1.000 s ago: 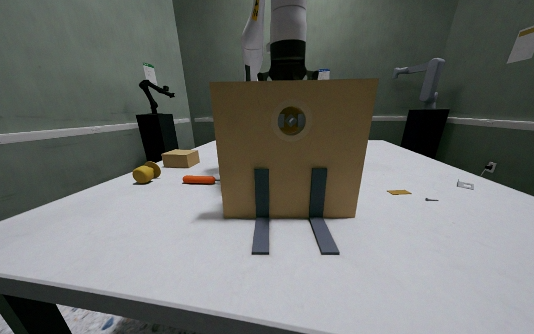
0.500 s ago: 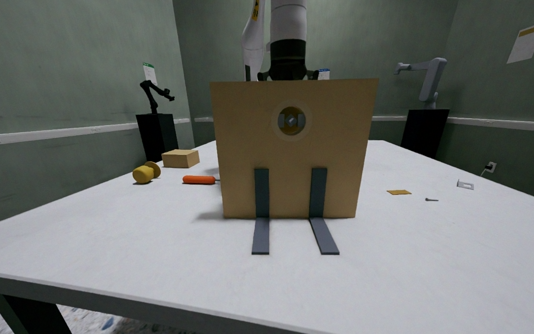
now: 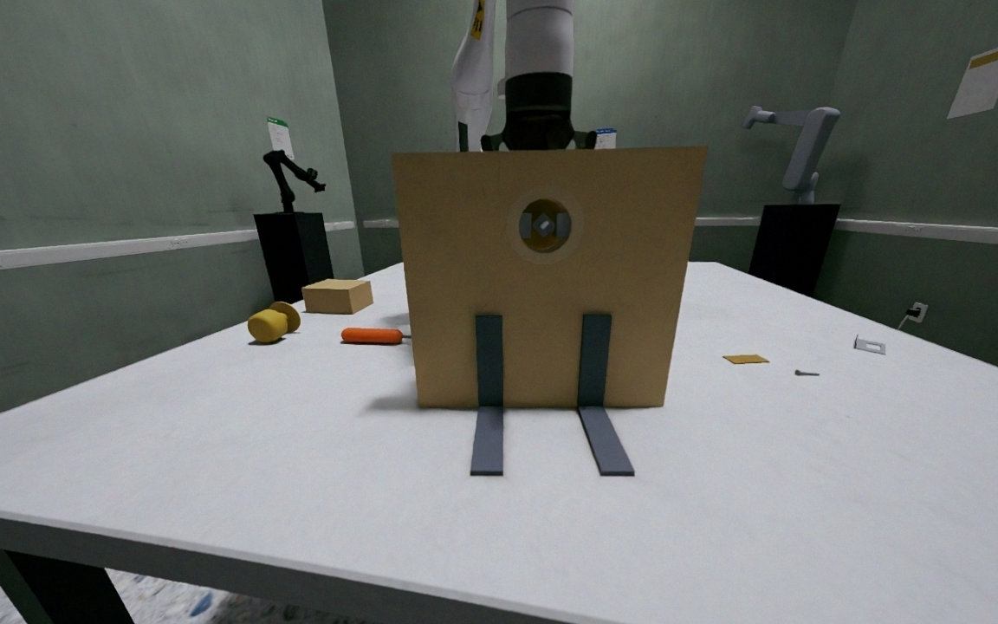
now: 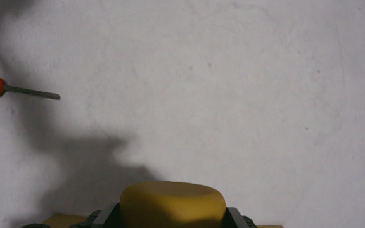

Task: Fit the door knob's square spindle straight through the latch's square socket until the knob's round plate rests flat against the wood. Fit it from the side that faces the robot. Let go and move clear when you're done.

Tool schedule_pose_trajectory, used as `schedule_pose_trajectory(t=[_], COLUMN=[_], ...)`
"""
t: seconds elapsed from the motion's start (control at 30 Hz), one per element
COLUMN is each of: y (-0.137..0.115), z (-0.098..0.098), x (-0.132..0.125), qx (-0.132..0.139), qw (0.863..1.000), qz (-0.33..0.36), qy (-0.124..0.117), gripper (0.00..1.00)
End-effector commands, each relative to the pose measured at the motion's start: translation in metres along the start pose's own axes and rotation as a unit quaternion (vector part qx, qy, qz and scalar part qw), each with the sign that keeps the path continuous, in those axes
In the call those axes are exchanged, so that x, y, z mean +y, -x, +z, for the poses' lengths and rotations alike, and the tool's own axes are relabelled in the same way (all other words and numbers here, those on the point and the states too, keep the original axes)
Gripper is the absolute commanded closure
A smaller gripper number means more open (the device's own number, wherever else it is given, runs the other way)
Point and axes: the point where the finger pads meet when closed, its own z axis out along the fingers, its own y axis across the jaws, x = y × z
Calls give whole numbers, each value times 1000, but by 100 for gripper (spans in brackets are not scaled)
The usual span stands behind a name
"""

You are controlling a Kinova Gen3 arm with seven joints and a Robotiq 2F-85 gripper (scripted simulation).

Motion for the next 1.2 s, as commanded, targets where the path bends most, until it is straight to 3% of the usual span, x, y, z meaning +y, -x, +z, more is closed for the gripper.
schedule_pose_trajectory(t=[0.0,1.17], y=[0,8], z=[-1,-2], x=[0,0], qx=[-1,-1], qw=[1000,1000], qz=[0,0], qy=[0,0], gripper=[37,37])
